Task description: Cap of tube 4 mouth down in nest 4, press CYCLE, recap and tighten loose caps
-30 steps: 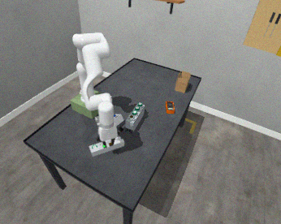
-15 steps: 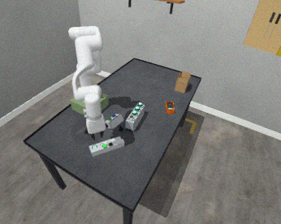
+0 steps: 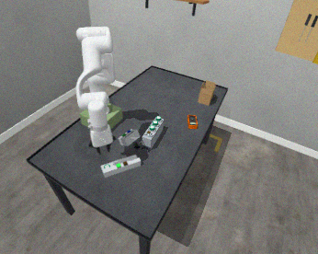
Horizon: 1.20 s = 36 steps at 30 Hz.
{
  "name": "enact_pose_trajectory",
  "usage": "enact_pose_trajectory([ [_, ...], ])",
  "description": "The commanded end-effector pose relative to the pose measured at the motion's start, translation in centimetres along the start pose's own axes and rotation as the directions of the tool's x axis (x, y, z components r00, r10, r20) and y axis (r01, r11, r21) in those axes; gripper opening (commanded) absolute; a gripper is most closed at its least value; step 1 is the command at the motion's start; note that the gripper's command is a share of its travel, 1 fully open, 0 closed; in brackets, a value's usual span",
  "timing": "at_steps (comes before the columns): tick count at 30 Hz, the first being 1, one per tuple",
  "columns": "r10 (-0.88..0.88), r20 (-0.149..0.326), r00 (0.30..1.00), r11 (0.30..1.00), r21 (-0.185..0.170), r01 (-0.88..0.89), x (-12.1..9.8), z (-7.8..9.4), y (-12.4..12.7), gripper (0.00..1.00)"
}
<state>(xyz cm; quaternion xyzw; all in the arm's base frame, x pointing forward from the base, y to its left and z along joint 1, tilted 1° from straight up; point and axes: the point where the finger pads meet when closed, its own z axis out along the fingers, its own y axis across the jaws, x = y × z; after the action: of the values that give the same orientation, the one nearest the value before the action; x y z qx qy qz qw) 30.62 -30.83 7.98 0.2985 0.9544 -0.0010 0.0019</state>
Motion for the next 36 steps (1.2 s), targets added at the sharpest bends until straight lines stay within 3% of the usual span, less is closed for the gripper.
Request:
enact_pose_trajectory([
  [1,0.0,0.007,1.0,1.0,-0.011,0.0,-0.1,-0.2,-0.1,0.46],
  [29,0.0,0.006,1.0,1.0,-0.011,0.0,-0.3,12.8,0.0,0.46],
  [36,0.0,0.006,1.0,1.0,-0.011,0.0,-0.3,12.8,0.0,0.46],
])
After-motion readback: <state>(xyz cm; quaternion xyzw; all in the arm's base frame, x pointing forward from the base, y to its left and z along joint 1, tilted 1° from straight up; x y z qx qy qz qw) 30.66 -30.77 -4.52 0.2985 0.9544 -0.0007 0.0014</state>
